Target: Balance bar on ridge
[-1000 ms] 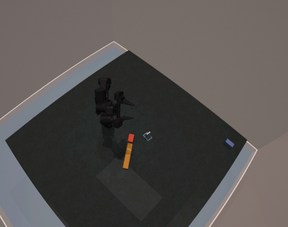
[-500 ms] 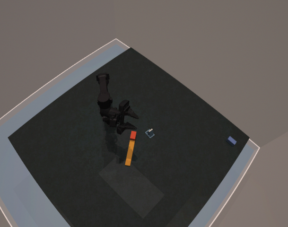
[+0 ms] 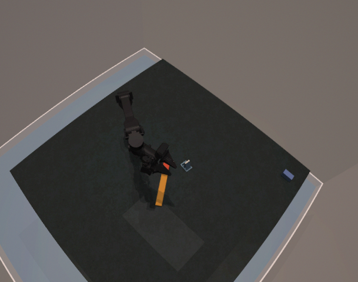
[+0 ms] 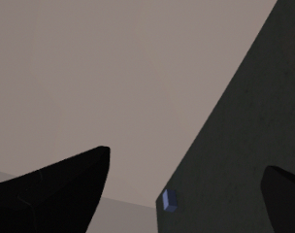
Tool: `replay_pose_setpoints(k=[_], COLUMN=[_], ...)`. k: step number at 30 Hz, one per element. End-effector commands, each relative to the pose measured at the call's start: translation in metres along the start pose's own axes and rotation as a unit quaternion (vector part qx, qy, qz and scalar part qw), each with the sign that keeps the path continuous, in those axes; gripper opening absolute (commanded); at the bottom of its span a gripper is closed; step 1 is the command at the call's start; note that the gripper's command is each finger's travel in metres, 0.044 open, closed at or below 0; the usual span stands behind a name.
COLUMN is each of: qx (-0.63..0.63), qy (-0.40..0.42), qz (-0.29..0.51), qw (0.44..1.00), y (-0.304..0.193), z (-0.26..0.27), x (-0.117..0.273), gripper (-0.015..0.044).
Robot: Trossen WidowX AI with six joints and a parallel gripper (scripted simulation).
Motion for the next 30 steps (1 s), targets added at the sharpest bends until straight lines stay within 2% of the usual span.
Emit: replay_pose_setpoints(k=[1,16,30], qx=[-0.014,-0.041,-0.016], qy=[-0.048,-0.244,-0.428], qz=[0.008,0.063,0.142], qw=[0.999,0.967,0.892], y=[0.001,-0.011,-0.032], z=[-0.014,-0.068,-0.111], x=[-0.010,-0.037,-0.039], gripper=[0.0315,0.0315,0.0315])
Point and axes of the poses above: the point midway between the two fingers, 35 mm back from their tips, its own x axis back along the fingers, its own z axis across the jaws, y = z × x, the point moved 2 cm from there along x, back along the fingers, and after that the axes turned 4 degrees about x, right-handed, at the moved point
